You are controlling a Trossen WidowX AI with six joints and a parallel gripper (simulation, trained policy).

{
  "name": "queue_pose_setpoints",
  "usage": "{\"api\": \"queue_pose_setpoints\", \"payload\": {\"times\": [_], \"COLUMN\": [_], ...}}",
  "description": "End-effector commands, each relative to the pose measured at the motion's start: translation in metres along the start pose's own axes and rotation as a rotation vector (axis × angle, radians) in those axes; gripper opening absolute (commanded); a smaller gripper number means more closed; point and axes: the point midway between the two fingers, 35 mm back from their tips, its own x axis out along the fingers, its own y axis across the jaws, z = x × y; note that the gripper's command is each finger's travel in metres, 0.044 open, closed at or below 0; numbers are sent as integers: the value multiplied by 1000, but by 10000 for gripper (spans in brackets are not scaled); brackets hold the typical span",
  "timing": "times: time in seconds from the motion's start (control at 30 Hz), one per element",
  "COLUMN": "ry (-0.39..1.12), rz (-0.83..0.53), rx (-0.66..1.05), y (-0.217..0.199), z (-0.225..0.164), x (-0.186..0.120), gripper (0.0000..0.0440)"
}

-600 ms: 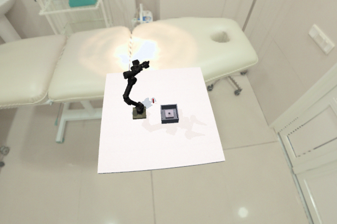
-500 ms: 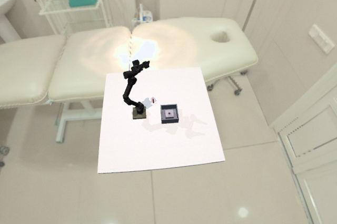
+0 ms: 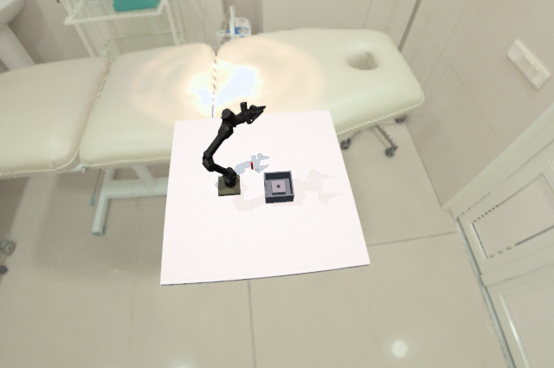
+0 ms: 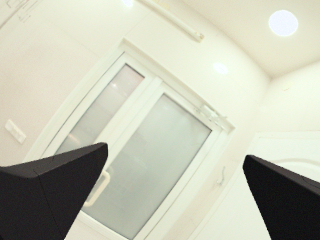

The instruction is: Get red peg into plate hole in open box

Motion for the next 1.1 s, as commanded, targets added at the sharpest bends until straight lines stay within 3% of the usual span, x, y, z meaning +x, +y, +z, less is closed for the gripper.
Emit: {"api": "queue_pose_setpoints", "payload": {"times": [0.0,0.5,1.07], "ry": [78,514,1043], "rz": [65,236,244], "rx": [52,312,594], "y": [23,105,176], "z": [-26,-144,-246], "x": [3,-14,-83], "gripper": [440,440,440]}}
